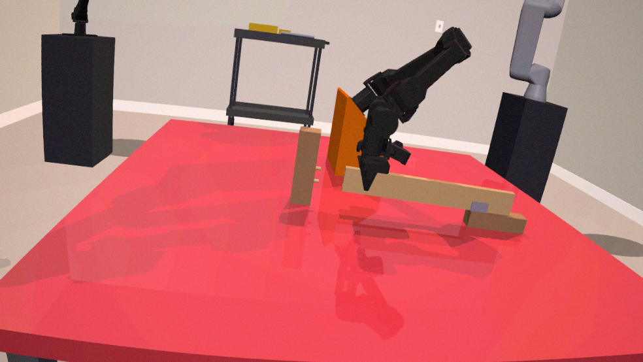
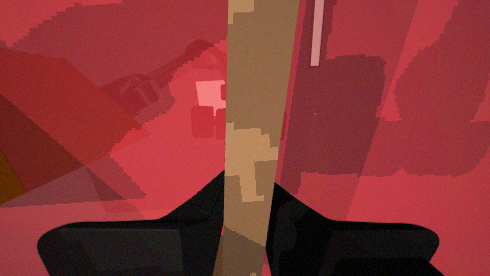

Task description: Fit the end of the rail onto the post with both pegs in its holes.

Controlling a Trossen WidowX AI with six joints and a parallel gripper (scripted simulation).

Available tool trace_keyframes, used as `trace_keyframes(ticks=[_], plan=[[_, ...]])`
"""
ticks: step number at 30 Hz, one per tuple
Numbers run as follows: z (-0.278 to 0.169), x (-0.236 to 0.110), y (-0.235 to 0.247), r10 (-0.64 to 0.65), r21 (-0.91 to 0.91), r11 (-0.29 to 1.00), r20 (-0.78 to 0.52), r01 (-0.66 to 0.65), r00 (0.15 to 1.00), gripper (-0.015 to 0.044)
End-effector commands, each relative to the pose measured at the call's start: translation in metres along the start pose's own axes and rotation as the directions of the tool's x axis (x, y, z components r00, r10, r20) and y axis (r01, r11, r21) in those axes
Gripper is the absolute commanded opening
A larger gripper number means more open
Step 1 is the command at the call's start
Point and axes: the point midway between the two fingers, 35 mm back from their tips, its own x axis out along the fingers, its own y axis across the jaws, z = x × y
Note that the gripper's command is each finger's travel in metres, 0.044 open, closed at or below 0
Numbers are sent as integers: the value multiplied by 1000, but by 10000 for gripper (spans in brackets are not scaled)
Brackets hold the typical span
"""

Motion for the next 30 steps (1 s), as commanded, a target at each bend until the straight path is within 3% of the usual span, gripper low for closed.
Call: trace_keyframes(ticks=[1, 30], plan=[[0, -1, 0, -1, 1, 1000, 4, 1, 1000, 0], [-4, 0, 1, -1, 1, 1000, 4, 1, 1000, 0]])
